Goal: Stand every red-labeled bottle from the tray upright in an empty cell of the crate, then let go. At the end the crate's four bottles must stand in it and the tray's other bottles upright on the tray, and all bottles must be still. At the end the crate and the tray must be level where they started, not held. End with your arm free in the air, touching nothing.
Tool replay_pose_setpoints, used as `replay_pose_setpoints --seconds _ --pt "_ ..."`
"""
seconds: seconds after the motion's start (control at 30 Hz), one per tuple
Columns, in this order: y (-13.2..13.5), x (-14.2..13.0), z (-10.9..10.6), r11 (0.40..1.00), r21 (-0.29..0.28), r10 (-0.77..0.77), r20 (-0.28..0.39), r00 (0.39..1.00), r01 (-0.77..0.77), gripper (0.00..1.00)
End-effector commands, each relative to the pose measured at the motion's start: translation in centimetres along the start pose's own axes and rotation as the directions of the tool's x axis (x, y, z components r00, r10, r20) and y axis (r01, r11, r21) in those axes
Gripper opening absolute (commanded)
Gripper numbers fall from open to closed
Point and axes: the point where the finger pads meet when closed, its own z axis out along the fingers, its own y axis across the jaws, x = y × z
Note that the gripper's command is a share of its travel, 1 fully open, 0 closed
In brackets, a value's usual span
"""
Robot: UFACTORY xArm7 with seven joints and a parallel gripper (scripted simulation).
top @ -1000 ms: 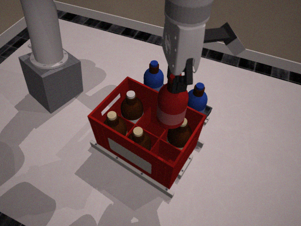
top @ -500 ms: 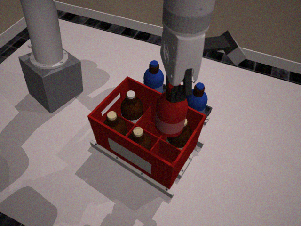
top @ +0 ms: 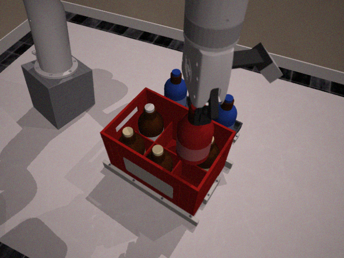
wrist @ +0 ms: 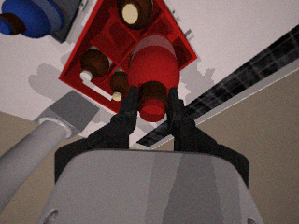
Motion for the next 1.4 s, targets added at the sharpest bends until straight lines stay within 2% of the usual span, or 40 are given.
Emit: replay_pose_setpoints --seconds 0.0,1.37 --pt "0.7 -0.1 -0.2 1.000 -0.004 0.000 -0.003 1.000 0.000 0.00" --pt "2.2 -0.7 -0.2 1.000 -0.004 0.000 -0.003 1.000 0.000 0.00"
